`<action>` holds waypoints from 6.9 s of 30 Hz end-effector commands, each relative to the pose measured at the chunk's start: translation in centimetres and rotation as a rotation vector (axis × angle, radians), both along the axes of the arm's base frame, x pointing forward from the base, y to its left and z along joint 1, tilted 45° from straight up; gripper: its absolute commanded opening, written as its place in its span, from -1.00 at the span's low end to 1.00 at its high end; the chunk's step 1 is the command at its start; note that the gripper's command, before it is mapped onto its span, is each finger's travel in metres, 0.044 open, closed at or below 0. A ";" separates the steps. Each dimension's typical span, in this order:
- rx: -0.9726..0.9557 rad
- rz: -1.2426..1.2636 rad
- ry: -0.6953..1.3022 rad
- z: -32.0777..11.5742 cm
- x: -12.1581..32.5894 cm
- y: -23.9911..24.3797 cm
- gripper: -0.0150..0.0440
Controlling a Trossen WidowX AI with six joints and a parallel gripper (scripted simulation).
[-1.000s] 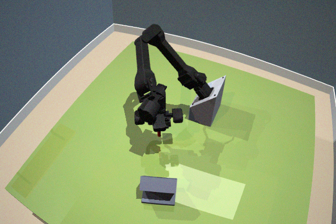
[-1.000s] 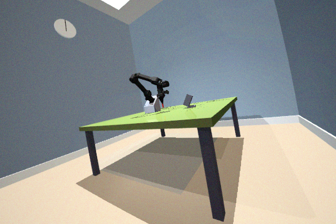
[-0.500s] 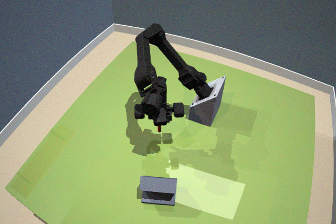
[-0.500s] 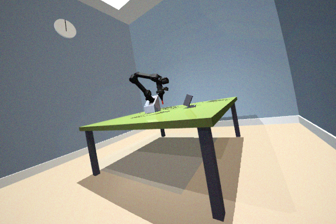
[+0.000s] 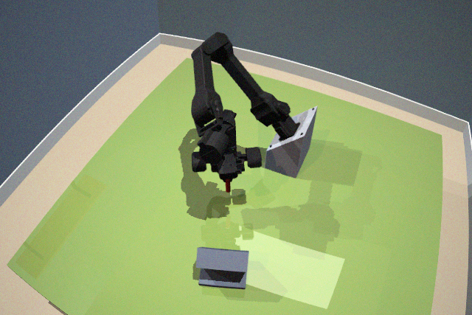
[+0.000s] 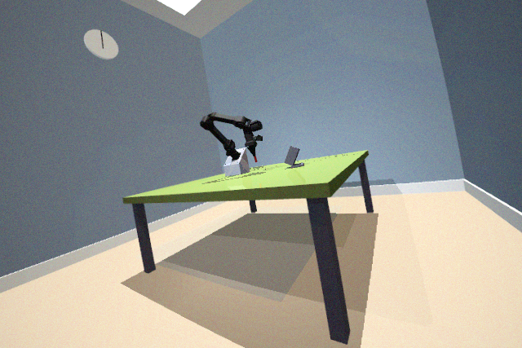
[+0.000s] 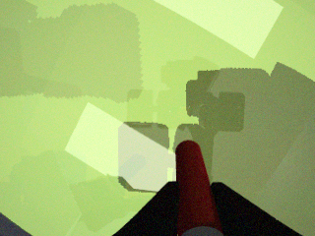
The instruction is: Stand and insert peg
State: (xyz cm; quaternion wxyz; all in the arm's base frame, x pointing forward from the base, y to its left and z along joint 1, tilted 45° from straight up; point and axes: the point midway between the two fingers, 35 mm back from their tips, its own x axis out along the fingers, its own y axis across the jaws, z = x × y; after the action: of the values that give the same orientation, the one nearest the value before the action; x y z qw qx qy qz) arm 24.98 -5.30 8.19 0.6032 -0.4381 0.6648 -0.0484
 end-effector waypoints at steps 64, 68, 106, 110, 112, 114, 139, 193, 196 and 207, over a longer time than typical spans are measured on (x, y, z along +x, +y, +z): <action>0.210 0.421 -0.213 -3.5 4.5 2.8 -0.49; 0.213 0.451 -0.230 -3.5 4.7 2.9 -0.49; 0.179 0.734 -0.391 -2.4 6.7 4.3 -0.49; 0.177 0.741 -0.395 -2.5 7.0 4.3 -0.49; 0.176 0.746 -0.398 -2.5 7.1 4.3 -0.49; 0.174 0.751 -0.401 -2.5 7.3 4.3 -0.49; 0.151 0.814 -0.439 -3.1 9.6 4.5 -0.49; 0.131 0.867 -0.500 -5.5 13.7 4.1 -0.49; 0.131 0.865 -0.498 -5.6 13.7 4.1 -0.49; 0.133 0.858 -0.491 -5.7 13.3 4.0 -0.49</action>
State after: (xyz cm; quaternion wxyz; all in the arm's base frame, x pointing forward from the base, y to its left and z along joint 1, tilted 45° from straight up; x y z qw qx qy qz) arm 38.28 -1.28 2.49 0.7343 -0.6083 0.2644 0.1445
